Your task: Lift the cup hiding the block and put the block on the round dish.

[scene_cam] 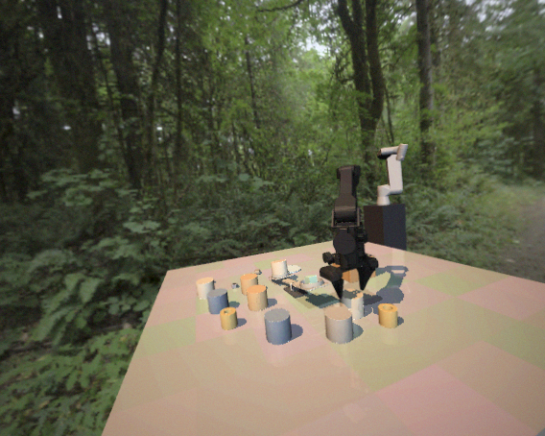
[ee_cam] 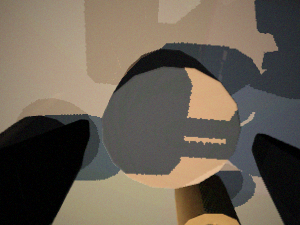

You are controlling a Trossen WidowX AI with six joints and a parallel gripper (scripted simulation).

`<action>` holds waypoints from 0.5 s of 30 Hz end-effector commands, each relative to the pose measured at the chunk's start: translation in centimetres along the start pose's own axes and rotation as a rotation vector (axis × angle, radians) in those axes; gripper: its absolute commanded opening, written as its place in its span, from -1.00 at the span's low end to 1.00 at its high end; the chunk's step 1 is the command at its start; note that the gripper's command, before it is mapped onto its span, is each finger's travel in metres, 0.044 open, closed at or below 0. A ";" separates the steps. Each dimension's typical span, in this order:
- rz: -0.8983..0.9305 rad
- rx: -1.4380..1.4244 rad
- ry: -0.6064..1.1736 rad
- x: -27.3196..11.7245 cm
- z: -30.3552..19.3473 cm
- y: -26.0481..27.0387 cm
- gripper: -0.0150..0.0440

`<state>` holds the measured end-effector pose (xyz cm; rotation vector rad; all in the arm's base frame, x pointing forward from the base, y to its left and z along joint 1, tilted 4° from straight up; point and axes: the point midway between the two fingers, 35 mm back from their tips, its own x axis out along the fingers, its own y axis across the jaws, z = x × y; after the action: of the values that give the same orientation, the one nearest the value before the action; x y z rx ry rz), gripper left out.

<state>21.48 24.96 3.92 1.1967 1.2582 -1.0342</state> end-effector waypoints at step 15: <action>0.015 -0.026 -0.011 -7.1 12.1 6.6 0.39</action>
<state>28.08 16.13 9.29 1.1881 1.2393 -1.0271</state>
